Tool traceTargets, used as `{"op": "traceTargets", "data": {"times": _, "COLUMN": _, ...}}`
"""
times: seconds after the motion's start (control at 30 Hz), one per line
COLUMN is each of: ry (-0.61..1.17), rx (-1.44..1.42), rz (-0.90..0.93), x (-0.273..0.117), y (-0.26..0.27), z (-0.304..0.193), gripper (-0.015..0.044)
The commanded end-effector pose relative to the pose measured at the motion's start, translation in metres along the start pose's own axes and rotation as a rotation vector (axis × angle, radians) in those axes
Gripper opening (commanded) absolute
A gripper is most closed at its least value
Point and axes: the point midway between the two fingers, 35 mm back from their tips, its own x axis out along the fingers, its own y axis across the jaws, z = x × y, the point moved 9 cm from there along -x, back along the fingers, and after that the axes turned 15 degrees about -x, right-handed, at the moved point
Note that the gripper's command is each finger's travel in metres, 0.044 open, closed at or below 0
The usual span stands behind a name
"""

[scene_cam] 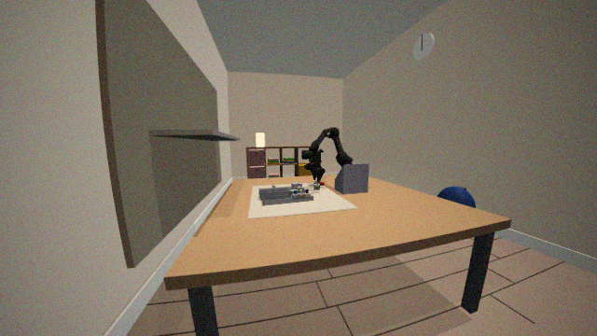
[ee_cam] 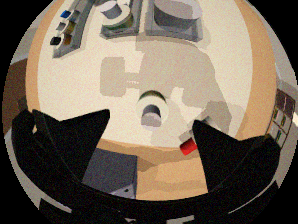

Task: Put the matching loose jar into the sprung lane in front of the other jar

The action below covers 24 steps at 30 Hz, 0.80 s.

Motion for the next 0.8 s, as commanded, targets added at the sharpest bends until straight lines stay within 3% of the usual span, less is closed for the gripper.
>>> {"op": "traceTargets", "data": {"times": 0.0, "ry": 0.011, "rx": -0.011, "rz": -0.002, "x": 0.008, "y": 0.002, "z": -0.002, "gripper": 0.0440}}
{"op": "traceTargets", "data": {"times": 0.7, "ry": 0.011, "rx": -0.011, "rz": -0.003, "x": 0.037, "y": 0.002, "z": -0.002, "gripper": 0.0440}}
{"op": "traceTargets", "data": {"times": 0.77, "ry": 0.011, "rx": -0.011, "rz": -0.003, "x": 0.037, "y": 0.002, "z": -0.002, "gripper": 0.0387}}
